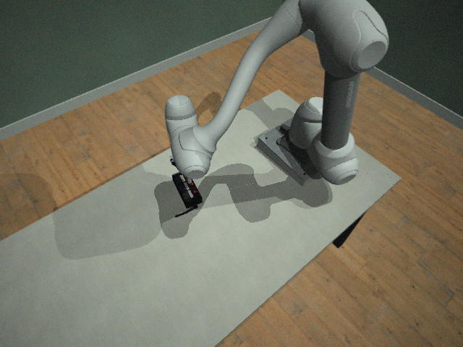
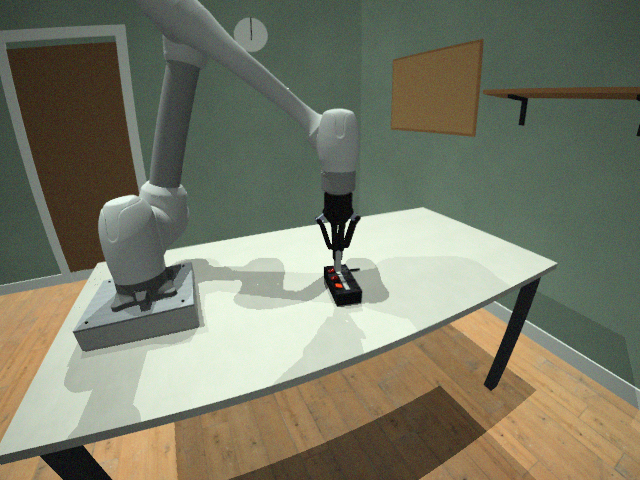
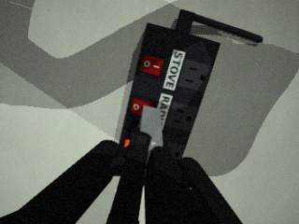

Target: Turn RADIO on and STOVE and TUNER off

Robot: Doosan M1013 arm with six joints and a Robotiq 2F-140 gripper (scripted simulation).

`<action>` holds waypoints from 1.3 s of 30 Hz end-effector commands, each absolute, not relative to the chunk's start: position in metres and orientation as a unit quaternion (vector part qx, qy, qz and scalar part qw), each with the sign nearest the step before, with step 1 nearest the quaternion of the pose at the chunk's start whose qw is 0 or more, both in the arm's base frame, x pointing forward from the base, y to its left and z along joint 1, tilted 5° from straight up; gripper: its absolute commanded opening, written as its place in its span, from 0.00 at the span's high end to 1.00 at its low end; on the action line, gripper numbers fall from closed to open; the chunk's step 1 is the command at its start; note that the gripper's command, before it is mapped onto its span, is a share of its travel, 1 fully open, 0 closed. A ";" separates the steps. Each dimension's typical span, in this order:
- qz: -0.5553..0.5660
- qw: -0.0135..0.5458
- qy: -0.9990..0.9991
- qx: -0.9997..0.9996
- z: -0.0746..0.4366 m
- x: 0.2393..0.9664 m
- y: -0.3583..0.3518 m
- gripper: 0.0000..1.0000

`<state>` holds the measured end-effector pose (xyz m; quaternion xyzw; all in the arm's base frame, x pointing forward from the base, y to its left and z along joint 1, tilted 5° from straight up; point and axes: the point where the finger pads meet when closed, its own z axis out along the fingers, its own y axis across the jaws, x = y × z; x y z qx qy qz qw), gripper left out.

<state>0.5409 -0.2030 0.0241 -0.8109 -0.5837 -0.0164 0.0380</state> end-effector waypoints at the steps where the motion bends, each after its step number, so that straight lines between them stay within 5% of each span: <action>1: -0.016 0.038 -0.584 -0.811 0.022 0.541 -0.203 1.00; 39: -0.016 0.038 -0.584 -0.811 0.006 0.540 -0.202 1.00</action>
